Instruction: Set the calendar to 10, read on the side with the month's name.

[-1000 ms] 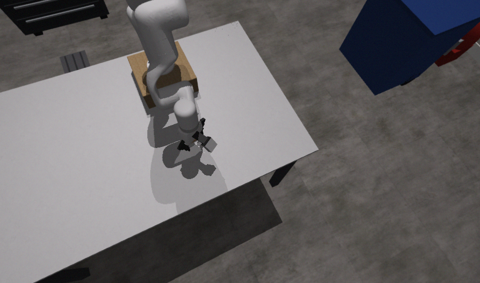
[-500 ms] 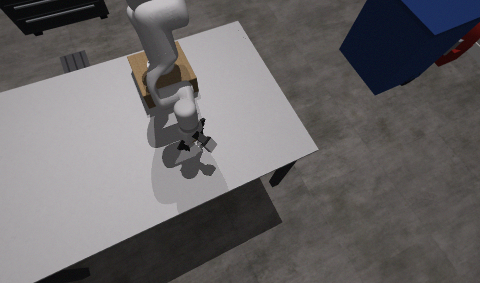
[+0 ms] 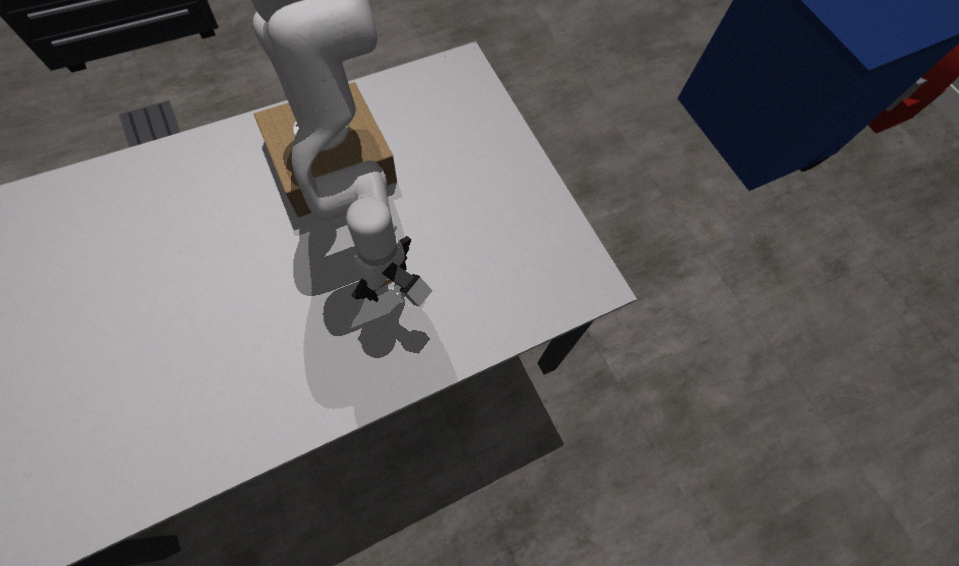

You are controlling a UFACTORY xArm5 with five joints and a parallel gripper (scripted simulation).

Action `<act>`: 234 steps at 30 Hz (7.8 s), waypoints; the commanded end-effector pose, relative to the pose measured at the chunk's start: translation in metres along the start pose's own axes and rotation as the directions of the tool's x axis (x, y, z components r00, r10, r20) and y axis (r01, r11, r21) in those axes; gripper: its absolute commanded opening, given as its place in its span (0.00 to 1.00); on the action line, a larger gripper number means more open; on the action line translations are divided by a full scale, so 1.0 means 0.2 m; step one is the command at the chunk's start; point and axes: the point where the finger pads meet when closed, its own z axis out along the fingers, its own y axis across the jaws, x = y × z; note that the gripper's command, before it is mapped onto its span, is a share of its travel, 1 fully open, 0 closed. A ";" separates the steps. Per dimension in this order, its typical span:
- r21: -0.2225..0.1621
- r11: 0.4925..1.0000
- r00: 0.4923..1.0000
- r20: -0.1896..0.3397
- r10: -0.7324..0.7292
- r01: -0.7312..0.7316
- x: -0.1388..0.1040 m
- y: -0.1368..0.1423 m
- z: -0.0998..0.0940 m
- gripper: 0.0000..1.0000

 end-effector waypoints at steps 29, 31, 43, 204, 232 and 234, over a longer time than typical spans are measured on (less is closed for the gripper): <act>0.004 0.791 0.791 -0.003 0.611 -0.611 -0.16 0.04 -0.01 1.00; 0.005 0.748 0.748 -0.003 0.664 -0.664 -0.17 0.05 -0.01 1.00; 0.007 0.607 0.607 -0.002 0.795 -0.795 -0.23 0.06 -0.01 1.00; 0.010 0.078 0.078 0.005 0.997 -0.997 -0.42 0.11 -0.30 1.00; 0.006 0.819 0.819 -0.004 0.574 -0.574 -0.33 0.01 -0.29 1.00; 0.005 0.866 0.866 -0.004 0.501 -0.501 -0.32 0.00 -0.28 1.00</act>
